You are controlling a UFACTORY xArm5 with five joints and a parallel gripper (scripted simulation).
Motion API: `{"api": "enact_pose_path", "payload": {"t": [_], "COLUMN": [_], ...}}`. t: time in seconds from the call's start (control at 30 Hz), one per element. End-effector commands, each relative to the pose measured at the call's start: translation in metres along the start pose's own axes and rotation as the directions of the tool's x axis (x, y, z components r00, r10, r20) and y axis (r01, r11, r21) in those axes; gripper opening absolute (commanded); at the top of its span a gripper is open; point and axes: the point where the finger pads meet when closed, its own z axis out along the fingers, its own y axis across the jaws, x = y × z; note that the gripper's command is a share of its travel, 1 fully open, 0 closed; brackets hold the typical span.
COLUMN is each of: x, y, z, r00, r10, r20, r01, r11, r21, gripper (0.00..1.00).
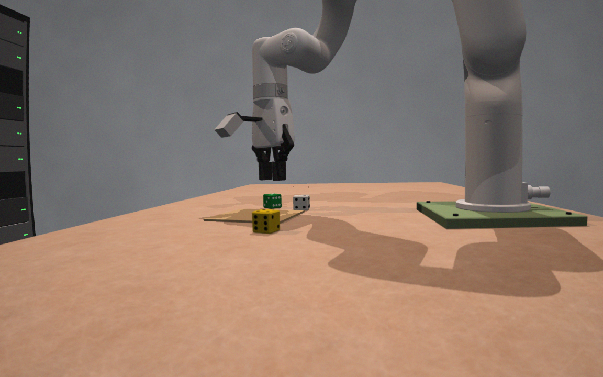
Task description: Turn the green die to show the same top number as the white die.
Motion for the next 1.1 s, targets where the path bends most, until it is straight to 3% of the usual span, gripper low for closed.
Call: {"api": "enact_pose_path", "payload": {"t": [0.0, 0.5, 1.07], "x": [0.000, 0.000, 0.000], "y": [0.001, 0.002, 0.002], "z": [0.007, 0.021, 0.022], "r00": [1.000, 1.000, 1.000], "r10": [0.000, 0.000, 0.000], "r20": [-0.001, -0.001, -0.001], "r01": [0.000, 0.000, 0.000], "r11": [1.000, 1.000, 1.000], "r21": [-0.003, -0.003, -0.003], "gripper": [0.47, 0.47, 0.47]}}
